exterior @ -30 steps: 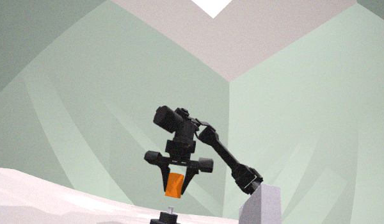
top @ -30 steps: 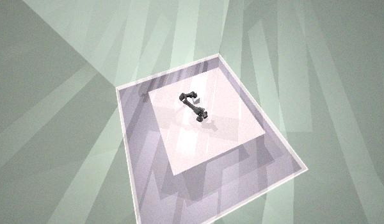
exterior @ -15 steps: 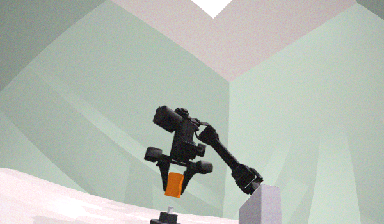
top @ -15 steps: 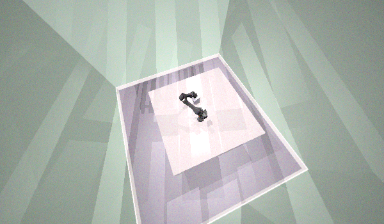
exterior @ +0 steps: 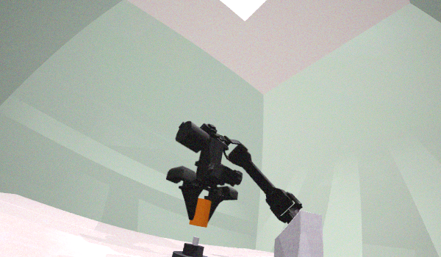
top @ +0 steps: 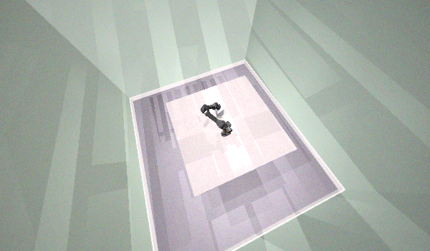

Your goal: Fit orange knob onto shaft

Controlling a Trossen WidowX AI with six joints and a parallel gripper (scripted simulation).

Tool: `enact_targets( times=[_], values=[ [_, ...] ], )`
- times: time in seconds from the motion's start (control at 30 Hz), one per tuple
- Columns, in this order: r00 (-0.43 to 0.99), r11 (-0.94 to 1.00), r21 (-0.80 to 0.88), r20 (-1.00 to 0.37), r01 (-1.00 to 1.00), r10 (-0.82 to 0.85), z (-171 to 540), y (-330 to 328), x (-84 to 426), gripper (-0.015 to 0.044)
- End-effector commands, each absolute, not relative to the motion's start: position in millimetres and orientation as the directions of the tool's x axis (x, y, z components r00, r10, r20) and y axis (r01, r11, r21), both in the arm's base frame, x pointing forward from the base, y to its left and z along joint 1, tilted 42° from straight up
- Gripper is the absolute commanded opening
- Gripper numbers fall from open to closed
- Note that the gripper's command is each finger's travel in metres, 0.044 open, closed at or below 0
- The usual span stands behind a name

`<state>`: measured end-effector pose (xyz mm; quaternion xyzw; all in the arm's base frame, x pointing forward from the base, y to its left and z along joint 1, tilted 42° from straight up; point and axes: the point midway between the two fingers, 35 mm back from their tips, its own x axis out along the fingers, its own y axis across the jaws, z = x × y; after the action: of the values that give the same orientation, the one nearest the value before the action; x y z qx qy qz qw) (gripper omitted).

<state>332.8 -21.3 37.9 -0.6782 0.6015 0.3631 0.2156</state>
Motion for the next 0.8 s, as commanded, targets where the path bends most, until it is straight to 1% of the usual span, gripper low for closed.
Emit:
enact_targets(
  times=[0.0, 0.47, 0.77],
  values=[
    [0.016, -0.259, 0.208, -0.750, -0.943, -0.662, 38.4, -21.0, 333.9, 0.0000],
    [0.016, -0.506, 0.431, -0.750, -0.748, -0.662, 38.6, -21.4, 332.7, 0.0000],
    [0.016, -0.515, 0.439, -0.749, -0.736, -0.662, 29.3, -29.1, 333.4, 0.0000]
  ],
)
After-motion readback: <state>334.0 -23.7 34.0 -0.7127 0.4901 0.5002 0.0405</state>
